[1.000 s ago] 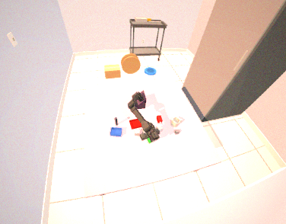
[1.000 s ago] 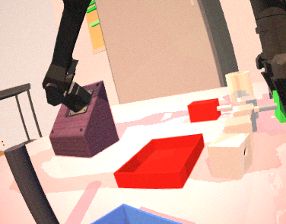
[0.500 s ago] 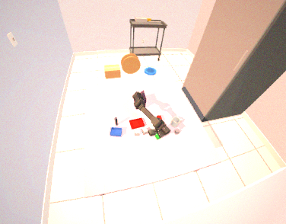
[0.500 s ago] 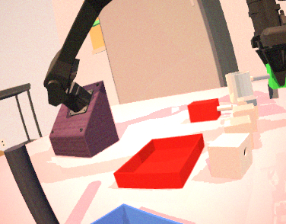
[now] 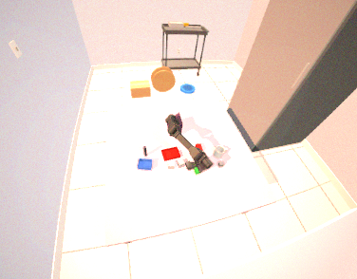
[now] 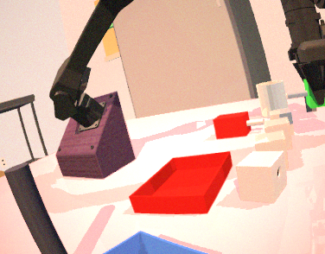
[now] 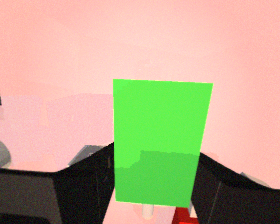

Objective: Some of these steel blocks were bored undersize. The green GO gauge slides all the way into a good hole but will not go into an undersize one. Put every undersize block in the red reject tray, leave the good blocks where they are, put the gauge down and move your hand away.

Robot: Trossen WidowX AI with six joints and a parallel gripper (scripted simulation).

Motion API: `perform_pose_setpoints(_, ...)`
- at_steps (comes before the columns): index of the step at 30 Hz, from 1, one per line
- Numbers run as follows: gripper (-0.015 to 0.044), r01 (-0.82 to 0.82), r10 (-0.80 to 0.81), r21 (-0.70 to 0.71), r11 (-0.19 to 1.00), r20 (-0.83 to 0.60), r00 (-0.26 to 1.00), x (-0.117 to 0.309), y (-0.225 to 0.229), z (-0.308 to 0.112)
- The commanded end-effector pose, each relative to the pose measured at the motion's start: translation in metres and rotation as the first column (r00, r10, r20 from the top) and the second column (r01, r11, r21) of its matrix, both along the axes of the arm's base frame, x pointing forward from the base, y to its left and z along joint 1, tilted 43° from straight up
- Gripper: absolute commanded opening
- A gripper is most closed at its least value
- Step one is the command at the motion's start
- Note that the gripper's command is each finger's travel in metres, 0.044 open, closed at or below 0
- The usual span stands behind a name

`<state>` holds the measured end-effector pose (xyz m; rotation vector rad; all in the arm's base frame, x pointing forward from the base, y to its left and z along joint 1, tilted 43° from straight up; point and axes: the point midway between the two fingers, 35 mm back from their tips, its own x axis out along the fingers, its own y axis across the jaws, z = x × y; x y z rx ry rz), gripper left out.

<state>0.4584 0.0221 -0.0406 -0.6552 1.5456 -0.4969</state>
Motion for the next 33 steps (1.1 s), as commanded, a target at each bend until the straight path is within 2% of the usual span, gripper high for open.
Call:
perform_pose_setpoints(1, 0.0000, -0.012, 0.012, -0.002, 1.000, 0.005, 1.000, 0.001, 0.005, 0.000)
perform_pose_setpoints(33, 0.0000, -0.014, 0.014, -0.005, 1.000, 0.006, 1.000, 0.010, -0.037, -0.038)
